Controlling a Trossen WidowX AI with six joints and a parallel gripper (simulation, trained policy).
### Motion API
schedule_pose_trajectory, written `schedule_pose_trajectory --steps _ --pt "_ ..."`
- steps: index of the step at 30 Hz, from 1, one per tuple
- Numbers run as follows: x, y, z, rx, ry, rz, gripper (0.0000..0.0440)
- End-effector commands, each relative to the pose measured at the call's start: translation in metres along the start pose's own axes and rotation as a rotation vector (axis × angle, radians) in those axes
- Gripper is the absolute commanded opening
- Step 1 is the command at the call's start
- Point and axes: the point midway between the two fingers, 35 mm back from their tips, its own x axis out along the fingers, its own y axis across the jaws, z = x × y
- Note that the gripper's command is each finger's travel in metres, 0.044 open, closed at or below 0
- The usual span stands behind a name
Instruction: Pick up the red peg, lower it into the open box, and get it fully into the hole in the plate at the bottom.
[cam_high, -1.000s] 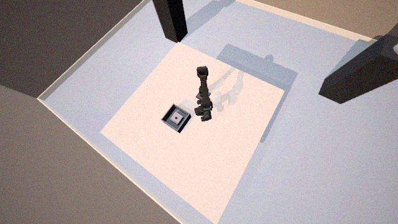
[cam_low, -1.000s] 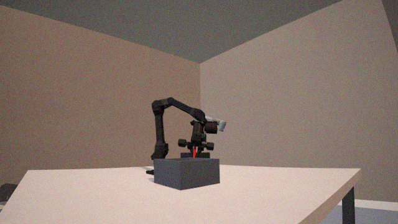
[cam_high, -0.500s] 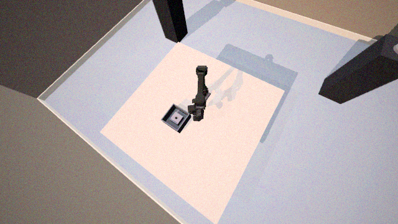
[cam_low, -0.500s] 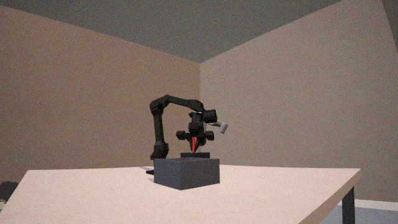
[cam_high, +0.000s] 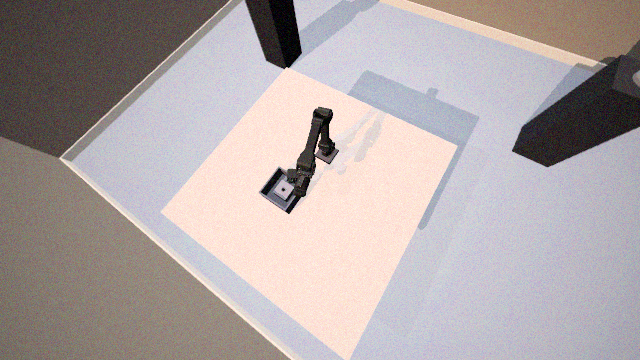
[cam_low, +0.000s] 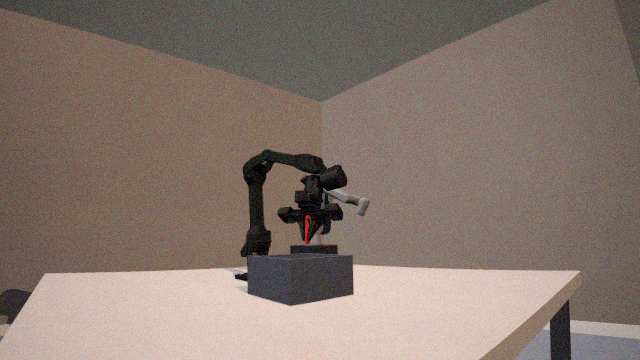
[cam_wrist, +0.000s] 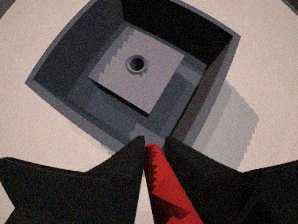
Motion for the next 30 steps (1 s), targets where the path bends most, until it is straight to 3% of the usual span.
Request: schedule_pose_trajectory --steps 1,14,26,30 --pt "0.010 0.004 0.022 0.027 -0.016 0.003 0.0000" --pt "0.056 0.010 0.064 0.004 0.012 0.019 0.0001" --pt "0.093 0.015 0.073 -0.119 0.082 0.057 0.0000" --pt "0.104 0.014 0.067 -0.167 0.119 0.062 0.0036"
